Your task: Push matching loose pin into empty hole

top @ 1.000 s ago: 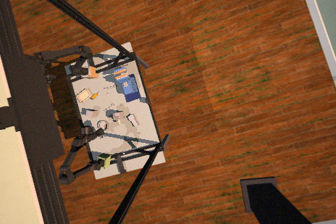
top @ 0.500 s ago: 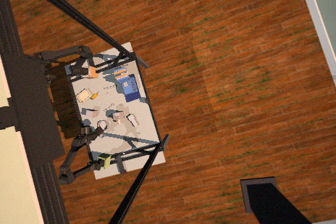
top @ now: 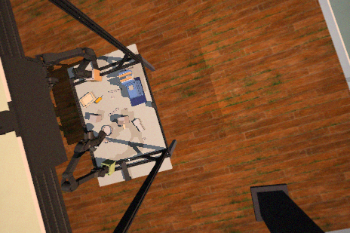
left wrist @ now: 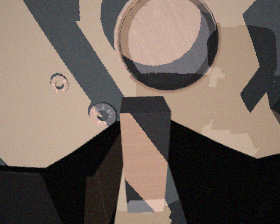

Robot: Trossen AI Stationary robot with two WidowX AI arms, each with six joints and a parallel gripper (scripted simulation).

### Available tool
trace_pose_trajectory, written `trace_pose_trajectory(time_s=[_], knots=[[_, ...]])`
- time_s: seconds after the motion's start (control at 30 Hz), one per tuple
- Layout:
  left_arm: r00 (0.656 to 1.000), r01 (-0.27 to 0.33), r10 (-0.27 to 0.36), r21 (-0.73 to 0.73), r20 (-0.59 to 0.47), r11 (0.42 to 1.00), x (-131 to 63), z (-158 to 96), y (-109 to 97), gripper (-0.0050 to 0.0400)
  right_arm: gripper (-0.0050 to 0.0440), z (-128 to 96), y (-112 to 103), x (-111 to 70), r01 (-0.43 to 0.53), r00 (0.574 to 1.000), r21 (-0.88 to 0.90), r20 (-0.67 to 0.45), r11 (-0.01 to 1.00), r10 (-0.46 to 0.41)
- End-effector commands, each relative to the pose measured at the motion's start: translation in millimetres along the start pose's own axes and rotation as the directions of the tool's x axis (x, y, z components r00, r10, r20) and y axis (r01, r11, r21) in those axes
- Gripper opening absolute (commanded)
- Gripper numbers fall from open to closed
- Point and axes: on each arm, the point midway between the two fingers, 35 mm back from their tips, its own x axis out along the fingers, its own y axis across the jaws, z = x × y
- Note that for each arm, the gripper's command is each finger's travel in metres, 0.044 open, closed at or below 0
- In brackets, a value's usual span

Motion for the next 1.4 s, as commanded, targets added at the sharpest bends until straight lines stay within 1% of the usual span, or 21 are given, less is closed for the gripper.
trace_pose_trajectory(time_s=[0.0,0.37,0.43,0.6,0.93,1.0,1.37], knots=[[1.0,0.0,0.0,-0.056,0.002,0.998,-0.8,1.3,-0.3,0.0,0.04,-0.2,0.7,-0.1,-0.005,1.0,-0.002,-0.001,1.0,0.005],[1.0,0.0,0.0,-0.236,0.001,0.972,-0.8,2.9,0.5,0.0,0.04,-0.2,0.7,-0.1,-0.005,1.0,-0.002,-0.001,1.0,0.005],[1.0,0.0,0.0,-0.236,0.001,0.972,-0.8,2.9,0.5,0.0,0.04,-0.2,0.7,-0.1,-0.005,1.0,-0.002,-0.001,1.0,0.005],[1.0,0.0,0.0,-0.316,0.001,0.949,-0.8,3.7,0.9,0.0,0.04,-0.2,0.7,-0.1,-0.005,1.0,-0.002,-0.001,1.0,0.005],[1.0,0.0,0.0,-0.469,0.001,0.883,-0.8,5.1,1.7,0.0,0.04,-0.2,0.7,-0.1,-0.005,1.0,-0.002,-0.001,1.0,0.005],[1.0,0.0,0.0,-0.469,0.001,0.883,-0.8,5.1,1.7,0.0,0.04,-0.2,0.7,-0.1,-0.005,1.0,-0.002,-0.001,1.0,0.005],[1.0,0.0,0.0,-0.622,0.001,0.783,-0.8,6.7,2.5,0.0,0.04,-0.2,0.7,-0.1,-0.005,1.0,-0.002,-0.001,1.0,0.005]])
